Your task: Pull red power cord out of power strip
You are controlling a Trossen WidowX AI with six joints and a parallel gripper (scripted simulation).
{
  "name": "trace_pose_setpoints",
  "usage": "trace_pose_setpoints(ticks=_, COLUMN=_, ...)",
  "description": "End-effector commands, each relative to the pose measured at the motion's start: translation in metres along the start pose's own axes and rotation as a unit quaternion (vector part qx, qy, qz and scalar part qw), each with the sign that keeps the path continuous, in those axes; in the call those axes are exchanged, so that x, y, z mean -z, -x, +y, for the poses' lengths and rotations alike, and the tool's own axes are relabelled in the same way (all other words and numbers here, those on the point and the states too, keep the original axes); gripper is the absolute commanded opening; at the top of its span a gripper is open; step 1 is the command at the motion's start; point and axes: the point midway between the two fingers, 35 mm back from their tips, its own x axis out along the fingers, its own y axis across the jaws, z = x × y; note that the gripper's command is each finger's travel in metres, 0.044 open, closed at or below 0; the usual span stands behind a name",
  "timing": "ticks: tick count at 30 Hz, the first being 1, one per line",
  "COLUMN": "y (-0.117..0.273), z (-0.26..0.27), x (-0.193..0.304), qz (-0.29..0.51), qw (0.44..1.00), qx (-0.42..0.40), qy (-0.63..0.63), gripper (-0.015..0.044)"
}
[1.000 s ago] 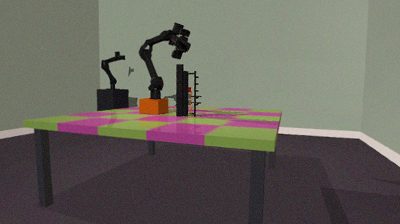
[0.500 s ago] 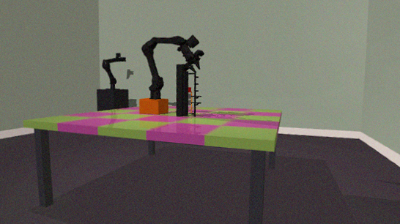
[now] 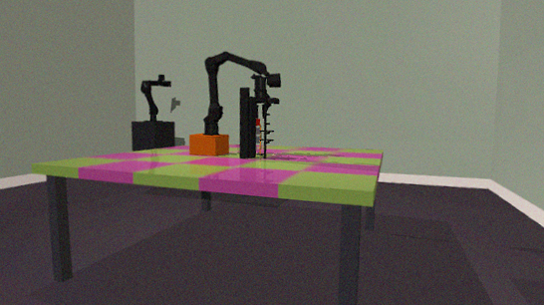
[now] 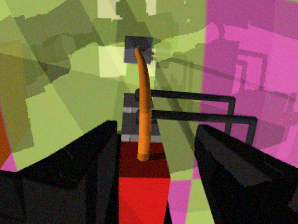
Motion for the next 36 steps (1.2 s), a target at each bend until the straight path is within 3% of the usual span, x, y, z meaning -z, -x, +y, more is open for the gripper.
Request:
trace_pose_setpoints(ticks=1, y=-0.001, z=0.002, x=-0.001, qz=-0.002, qw=1.000, qx=-0.008, qy=0.000, gripper=0.0160)
trace_pose_setpoints(ticks=36, y=-0.011, z=0.003, x=0.038, qz=0.000, qw=1.000, qx=-0.008, qy=0.000, gripper=0.0160)
